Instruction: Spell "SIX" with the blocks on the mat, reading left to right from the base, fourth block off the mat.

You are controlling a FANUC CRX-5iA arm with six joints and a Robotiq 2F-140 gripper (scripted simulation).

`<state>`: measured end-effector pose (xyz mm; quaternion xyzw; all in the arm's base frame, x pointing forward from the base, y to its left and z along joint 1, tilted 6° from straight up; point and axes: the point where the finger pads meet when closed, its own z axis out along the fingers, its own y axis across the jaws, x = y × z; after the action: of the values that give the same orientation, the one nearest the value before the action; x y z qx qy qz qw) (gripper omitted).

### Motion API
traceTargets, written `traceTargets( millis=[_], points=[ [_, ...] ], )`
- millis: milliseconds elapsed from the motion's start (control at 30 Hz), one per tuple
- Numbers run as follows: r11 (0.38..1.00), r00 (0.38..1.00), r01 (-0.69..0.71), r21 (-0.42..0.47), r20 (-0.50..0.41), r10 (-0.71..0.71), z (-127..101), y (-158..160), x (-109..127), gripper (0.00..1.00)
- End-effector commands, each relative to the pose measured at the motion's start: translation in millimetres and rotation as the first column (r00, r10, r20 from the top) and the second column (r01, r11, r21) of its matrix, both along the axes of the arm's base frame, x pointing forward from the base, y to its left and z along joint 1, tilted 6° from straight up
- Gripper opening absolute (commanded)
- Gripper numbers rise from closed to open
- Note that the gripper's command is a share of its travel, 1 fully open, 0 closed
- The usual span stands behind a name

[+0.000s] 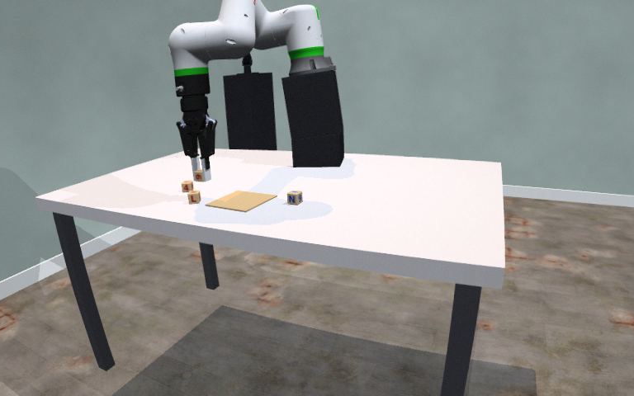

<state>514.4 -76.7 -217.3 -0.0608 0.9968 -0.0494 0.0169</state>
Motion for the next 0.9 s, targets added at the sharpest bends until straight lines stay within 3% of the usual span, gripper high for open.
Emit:
traceTargets(
  millis=[0,333,867],
  points=[
    [1.000,1.000,0.000,-0.001,0.001,0.000,-12.3,-1.5,1.4,0.16],
    [1.000,1.000,0.000,-0.001,0.001,0.000,-42.7,-4.5,2.8,0.16],
    [1.000,1.000,0.000,-0.001,0.001,0.000,-44.7,-4.7,2.9,0.16]
  ],
)
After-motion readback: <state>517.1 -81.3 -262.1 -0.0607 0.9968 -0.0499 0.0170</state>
